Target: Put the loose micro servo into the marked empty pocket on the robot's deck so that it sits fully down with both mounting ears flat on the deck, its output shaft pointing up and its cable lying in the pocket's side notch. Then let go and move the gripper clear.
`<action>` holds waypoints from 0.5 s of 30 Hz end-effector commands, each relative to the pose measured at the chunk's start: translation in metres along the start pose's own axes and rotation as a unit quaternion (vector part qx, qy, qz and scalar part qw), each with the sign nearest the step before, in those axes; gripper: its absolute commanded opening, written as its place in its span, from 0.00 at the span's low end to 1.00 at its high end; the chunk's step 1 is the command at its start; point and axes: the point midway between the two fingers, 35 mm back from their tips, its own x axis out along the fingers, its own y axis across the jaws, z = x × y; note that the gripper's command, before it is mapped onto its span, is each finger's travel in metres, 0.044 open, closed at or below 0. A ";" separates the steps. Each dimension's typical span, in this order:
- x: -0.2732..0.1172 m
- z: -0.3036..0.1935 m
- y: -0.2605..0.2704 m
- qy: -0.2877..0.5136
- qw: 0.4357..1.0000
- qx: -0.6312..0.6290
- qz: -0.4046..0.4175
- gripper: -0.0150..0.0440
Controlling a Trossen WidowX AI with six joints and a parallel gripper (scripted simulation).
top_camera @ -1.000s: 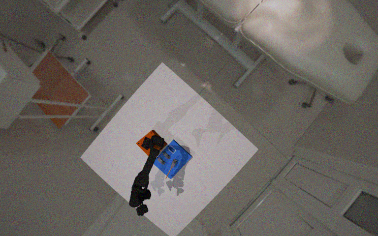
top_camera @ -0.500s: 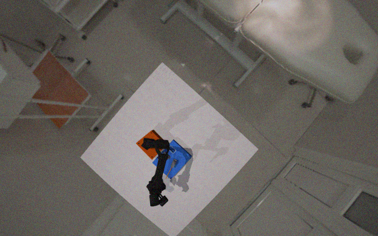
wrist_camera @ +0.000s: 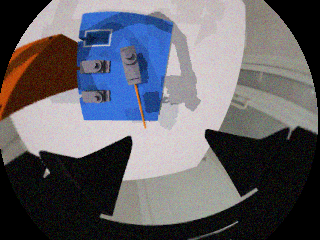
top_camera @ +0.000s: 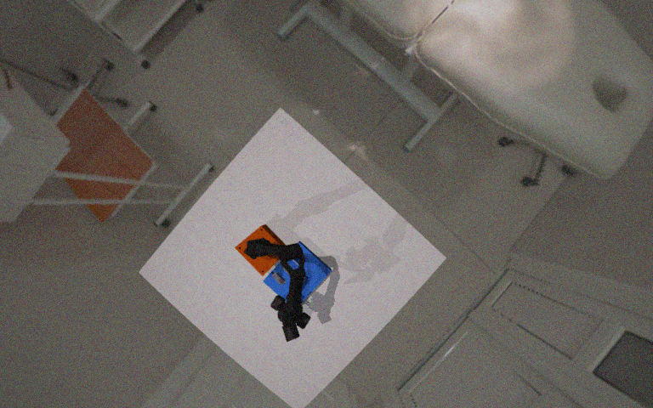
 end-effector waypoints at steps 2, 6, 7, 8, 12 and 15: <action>0.027 0.039 0.015 -0.057 0.997 -0.027 0.048 1.00; 0.046 0.072 0.030 -0.103 0.989 -0.047 0.090 1.00; 0.049 0.078 0.034 -0.112 0.988 -0.051 0.099 1.00; 0.051 0.082 0.037 -0.117 0.986 -0.053 0.104 1.00; 0.053 0.084 0.039 -0.119 0.986 -0.054 0.105 1.00; 0.064 0.086 0.042 -0.119 0.986 -0.054 0.105 1.00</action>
